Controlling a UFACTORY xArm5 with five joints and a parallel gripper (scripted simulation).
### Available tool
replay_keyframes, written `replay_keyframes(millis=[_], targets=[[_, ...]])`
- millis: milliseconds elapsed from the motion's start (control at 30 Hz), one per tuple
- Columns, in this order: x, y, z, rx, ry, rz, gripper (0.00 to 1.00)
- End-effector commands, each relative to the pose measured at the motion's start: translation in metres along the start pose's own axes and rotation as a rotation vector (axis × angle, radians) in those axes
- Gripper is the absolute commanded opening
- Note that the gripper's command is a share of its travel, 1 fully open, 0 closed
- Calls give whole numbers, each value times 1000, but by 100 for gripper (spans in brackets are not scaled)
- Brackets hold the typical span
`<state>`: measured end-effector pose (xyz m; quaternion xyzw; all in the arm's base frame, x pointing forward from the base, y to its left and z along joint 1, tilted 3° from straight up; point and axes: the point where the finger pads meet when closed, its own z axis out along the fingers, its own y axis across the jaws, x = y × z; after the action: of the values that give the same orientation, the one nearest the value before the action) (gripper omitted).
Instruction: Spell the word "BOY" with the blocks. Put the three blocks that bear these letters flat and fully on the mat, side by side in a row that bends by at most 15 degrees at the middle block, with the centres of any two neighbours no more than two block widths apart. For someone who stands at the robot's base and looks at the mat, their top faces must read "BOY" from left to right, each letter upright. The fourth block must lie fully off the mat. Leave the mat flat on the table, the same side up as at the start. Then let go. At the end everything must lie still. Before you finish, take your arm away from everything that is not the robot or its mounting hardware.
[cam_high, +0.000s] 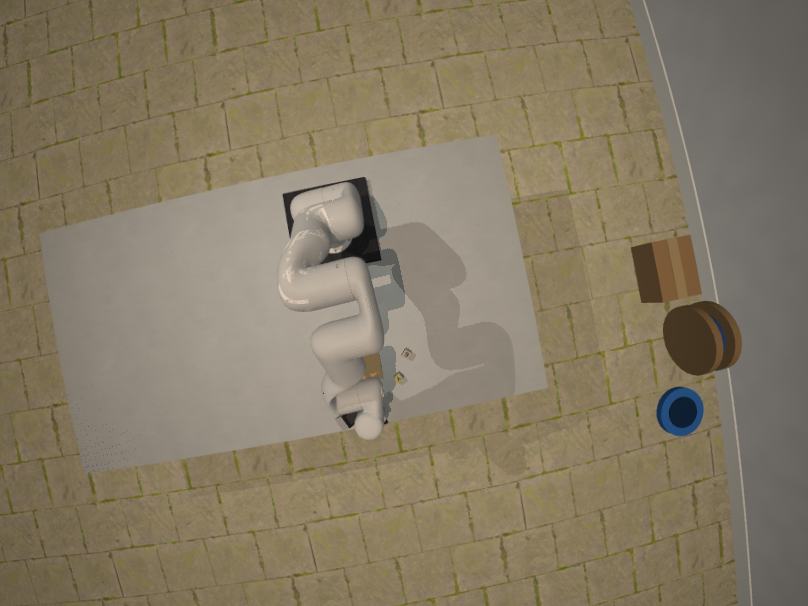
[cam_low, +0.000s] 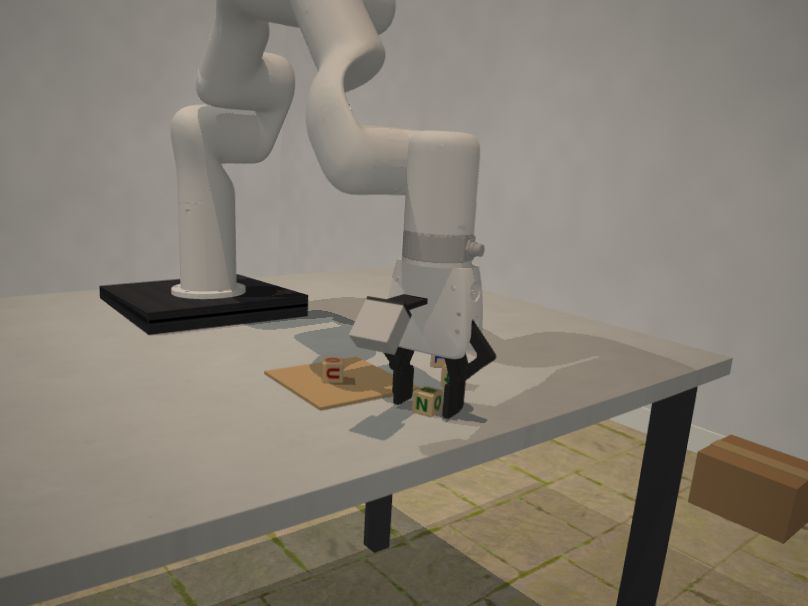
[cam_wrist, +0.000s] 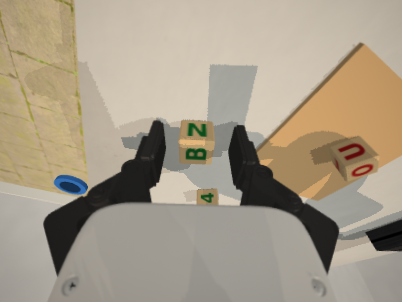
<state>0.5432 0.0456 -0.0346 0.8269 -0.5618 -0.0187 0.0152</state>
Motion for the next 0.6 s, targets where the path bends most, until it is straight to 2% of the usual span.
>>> replay_keyframes(millis=[0, 400, 433, 567], targets=[[0, -1, -2, 4, 1, 0, 63], [0, -1, -2, 4, 1, 0, 63], [0, -1, -2, 4, 1, 0, 42], [0, -1, -2, 4, 1, 0, 42]])
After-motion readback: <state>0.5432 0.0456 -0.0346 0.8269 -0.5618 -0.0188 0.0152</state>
